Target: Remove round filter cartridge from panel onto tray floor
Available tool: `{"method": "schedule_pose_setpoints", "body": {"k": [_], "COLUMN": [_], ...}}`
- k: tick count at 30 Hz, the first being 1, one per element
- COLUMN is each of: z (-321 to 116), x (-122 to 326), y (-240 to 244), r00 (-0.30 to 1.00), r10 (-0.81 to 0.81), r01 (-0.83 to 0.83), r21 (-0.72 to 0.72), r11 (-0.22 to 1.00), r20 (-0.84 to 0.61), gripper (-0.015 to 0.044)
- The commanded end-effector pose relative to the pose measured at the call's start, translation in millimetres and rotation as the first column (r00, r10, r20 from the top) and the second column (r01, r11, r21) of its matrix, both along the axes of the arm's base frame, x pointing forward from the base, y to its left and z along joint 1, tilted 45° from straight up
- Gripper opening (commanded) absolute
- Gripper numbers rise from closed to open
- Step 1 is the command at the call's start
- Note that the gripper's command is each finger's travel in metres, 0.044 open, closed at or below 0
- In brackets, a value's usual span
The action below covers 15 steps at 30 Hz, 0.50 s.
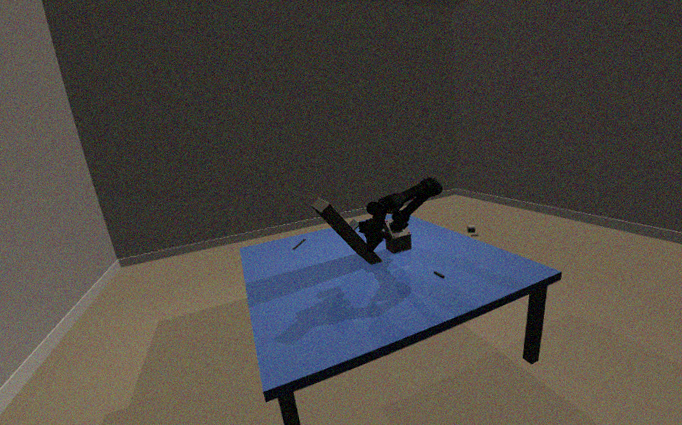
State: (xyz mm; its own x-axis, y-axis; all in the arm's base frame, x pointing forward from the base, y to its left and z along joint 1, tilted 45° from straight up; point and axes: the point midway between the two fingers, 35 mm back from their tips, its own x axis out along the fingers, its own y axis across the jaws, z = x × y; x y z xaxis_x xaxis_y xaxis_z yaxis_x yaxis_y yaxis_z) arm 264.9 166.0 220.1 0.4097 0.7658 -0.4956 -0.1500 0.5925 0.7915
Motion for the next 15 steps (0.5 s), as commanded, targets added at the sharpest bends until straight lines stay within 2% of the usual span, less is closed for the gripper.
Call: {"method": "schedule_pose_setpoints", "body": {"k": [1, 9, 12, 15], "z": [11, 30, 30, 15], "x": [40, 74, 74, 69], "y": [-60, -188, -216, -230], "r00": [0.978, 0.856, 0.834, 0.846], "r10": [-0.109, -0.239, -0.237, -0.194], "r01": [0.124, 0.384, 0.423, 0.395], "r21": [-0.076, -0.255, -0.3, -0.339], "r11": [0.989, 0.887, 0.855, 0.854], "r20": [0.178, 0.459, 0.499, 0.497], "gripper": [0.0095, 0.0095, 0.0095, 0.0095]}}
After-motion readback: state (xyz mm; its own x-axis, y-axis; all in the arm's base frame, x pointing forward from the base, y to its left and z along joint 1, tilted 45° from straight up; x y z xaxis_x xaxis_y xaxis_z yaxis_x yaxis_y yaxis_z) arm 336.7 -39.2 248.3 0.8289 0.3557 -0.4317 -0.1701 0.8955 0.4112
